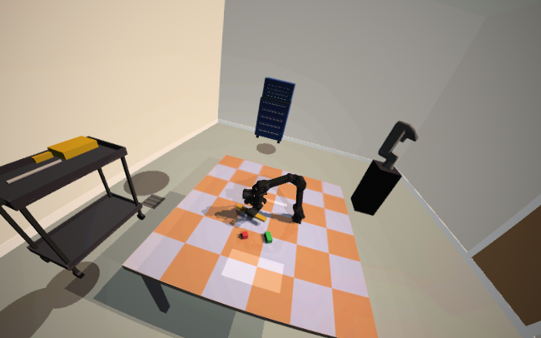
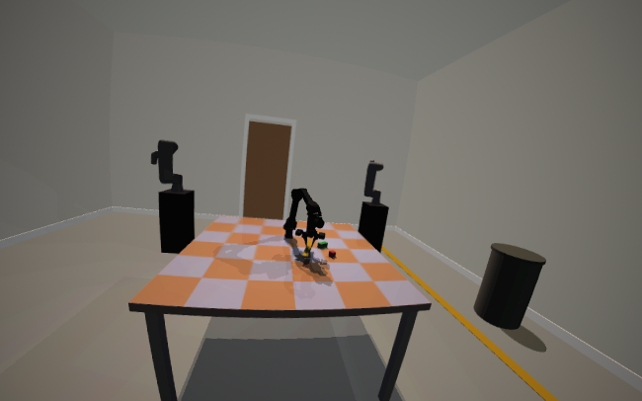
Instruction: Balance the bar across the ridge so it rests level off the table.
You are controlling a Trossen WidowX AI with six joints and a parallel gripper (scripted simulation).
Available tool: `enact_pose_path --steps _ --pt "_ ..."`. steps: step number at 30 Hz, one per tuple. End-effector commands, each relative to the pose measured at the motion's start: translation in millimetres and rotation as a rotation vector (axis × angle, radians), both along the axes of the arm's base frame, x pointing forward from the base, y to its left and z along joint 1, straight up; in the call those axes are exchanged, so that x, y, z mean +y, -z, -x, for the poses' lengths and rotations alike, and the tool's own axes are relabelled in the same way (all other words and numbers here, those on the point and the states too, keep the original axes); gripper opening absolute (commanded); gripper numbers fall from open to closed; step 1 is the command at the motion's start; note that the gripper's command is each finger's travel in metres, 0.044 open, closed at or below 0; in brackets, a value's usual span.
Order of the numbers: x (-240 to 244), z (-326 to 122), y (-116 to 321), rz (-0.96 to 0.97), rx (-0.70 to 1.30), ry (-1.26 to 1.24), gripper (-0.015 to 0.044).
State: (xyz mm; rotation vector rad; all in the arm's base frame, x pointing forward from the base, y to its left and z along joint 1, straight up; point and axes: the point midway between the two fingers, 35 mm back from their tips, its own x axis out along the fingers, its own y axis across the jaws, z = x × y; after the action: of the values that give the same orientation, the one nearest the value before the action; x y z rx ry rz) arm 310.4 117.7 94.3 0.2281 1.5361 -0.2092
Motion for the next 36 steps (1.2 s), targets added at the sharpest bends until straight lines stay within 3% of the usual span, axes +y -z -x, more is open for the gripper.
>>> enact_pose_path --steps 1,36 --pt "0.2 -0.2 1.2 -0.001 0.000 0.004 0.0000" --pt "0.3 0.4 4.0 -0.001 0.000 0.004 0.0000"
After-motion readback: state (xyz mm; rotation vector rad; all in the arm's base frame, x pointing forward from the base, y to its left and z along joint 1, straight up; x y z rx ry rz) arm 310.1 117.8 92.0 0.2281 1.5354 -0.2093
